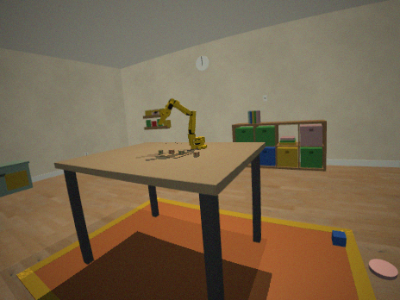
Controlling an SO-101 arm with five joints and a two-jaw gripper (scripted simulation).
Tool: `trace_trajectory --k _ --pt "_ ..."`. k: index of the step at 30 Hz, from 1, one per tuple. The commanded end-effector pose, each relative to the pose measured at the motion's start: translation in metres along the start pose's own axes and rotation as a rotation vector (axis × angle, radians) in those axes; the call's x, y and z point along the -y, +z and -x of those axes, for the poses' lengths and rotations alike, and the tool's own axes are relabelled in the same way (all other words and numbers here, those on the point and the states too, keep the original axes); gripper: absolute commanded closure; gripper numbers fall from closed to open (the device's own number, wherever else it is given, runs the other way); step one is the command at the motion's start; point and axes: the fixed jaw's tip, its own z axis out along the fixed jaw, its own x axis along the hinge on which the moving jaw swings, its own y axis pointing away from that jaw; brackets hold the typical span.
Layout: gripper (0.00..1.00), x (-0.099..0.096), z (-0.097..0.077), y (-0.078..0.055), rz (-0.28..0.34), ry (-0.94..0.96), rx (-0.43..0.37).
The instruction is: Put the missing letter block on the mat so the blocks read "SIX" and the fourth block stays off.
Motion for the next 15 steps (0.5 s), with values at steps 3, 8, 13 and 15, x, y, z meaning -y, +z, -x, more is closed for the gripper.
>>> trace_trajectory --k 3,8,13,15 --pt "0.68 -0.006 0.004 -0.009 0.015 -0.085 0.057" --pt "0.68 -0.014 0.003 -0.009 0.031 -0.199 0.055" --pt "0.68 -0.021 0.001 -0.008 0.048 -0.315 0.054" --pt "0.68 -0.023 0.000 -0.008 0.052 -0.348 0.054"
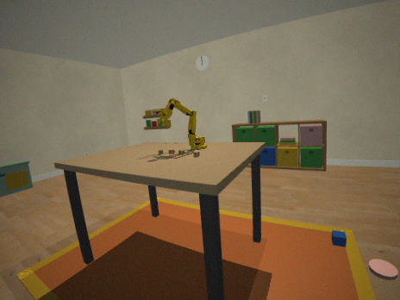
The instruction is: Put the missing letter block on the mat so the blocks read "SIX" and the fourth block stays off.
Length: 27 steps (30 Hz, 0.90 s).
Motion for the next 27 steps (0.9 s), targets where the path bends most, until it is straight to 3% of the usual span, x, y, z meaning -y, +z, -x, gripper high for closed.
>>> trace_trajectory --k 1,14,16,27 --pt "0.68 -0.006 0.006 -0.008 0.004 -0.099 0.059" --pt "0.68 -0.042 0.004 -0.006 0.079 -0.660 0.081" --pt "0.68 -0.042 0.004 -0.006 0.079 -0.660 0.081" --pt "0.68 -0.078 -0.002 -0.006 0.149 -1.253 0.143"
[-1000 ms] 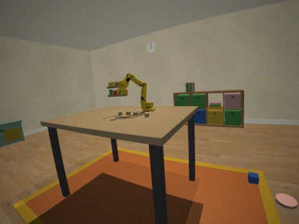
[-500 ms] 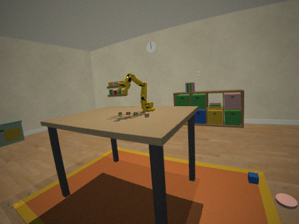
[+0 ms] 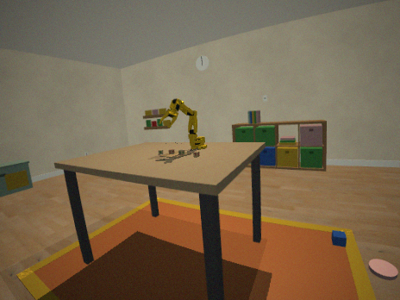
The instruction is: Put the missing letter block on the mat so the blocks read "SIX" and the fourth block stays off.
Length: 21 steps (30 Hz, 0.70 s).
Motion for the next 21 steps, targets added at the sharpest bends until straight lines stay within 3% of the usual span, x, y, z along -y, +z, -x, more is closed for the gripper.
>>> trace_trajectory --k 1,4,6,21 --pt "0.68 -0.004 0.014 -0.007 -0.031 -0.225 0.056" --pt "0.68 -0.011 0.022 -0.006 -0.019 -0.397 0.075" --pt "0.68 -0.011 0.022 -0.006 -0.019 -0.397 0.075" --pt "0.68 -0.047 0.056 -0.004 -0.004 -1.223 0.190"
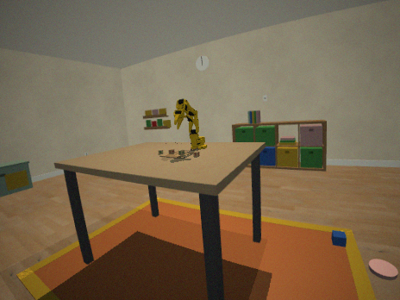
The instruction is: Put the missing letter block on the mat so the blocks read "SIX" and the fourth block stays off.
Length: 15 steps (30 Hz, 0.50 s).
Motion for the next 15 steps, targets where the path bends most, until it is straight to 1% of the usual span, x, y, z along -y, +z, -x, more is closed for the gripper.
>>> trace_trajectory --k 1,2,9,15 --pt "0.68 0.008 0.009 -0.007 -0.060 -0.163 0.008" --pt "0.68 0.008 0.009 -0.007 -0.060 -0.163 0.008" --pt "0.68 0.012 0.028 -0.005 -0.070 -0.493 0.046" --pt "0.68 0.013 0.043 -0.004 -0.084 -0.729 0.072"
